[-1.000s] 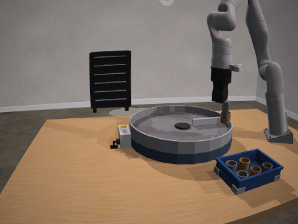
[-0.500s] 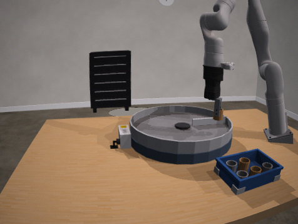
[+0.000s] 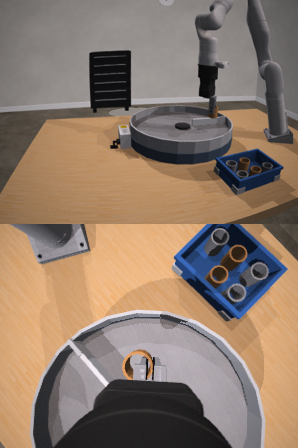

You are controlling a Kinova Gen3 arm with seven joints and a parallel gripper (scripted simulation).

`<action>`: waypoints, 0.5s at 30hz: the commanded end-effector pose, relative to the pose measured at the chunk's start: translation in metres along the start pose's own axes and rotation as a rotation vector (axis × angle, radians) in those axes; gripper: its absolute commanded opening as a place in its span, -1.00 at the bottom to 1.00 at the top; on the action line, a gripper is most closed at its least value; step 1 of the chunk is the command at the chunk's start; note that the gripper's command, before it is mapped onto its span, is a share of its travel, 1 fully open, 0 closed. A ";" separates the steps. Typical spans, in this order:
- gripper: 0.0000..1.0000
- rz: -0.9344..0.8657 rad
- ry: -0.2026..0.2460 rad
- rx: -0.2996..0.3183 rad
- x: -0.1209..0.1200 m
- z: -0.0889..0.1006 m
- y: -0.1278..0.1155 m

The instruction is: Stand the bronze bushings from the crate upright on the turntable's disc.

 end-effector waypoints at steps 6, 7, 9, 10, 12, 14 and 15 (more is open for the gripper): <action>-1.00 -0.007 0.000 -0.002 -0.005 0.000 -0.009; -1.00 -0.007 0.000 -0.002 -0.005 0.000 -0.009; -1.00 -0.007 0.000 -0.002 -0.006 0.000 -0.010; -1.00 -0.007 0.000 -0.002 -0.006 0.000 -0.011; -1.00 -0.007 0.000 -0.002 -0.007 0.000 -0.012; -1.00 -0.007 0.000 -0.002 -0.007 0.000 -0.012; -1.00 -0.007 0.000 -0.002 -0.008 0.000 -0.013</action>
Point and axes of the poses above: the point where the finger pads meet when closed, its own z axis back along the fingers, its own x axis across the jaws, y = z × x, the point moved 4 cm from there along z, back along the fingers, and after that the axes turned 5 degrees about z, right-handed, at the moved point
